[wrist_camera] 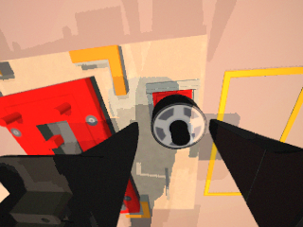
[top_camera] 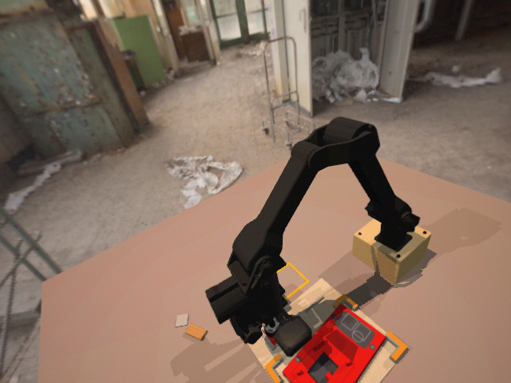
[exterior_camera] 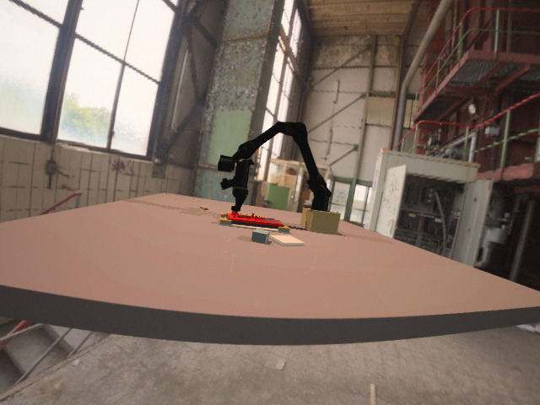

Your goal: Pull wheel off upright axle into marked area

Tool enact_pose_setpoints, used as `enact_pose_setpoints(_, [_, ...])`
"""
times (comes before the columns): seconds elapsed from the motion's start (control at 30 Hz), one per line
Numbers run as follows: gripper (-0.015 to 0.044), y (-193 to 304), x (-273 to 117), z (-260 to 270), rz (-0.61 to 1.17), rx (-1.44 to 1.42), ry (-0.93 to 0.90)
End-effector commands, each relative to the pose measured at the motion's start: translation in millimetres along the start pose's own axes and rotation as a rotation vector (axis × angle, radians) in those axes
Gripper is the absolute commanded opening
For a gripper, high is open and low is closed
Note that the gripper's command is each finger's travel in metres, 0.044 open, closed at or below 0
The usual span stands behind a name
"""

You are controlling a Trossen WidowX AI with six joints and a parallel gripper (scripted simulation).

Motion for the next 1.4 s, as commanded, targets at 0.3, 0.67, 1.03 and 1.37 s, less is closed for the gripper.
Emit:
enact_pose_setpoints(0.3, [0.0175,-1.0,0.8,-0.9,-0.009,0.002,0.002])
enact_pose_setpoints(0.67, [0.0,-1.1,-0.3,-0.9,-0.01,0.001,0.002])
enact_pose_setpoints(1.03, [0.0,-1.2,-3.9,-0.9,-0.011,0.001,0.002])
enact_pose_setpoints(1.37, [0.0,-1.2,-7.2,-0.9,-0.012,0.001,0.003])
Point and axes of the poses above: the point midway between the two fingers, 35 mm back from their tips, its own x axis out along the fingers, its own z axis across the jaws, y = z × x, the point moved 5 cm from there along -x, back along the fingers, and after that the axes turned 5 degrees about -x, right-handed, at the moved point
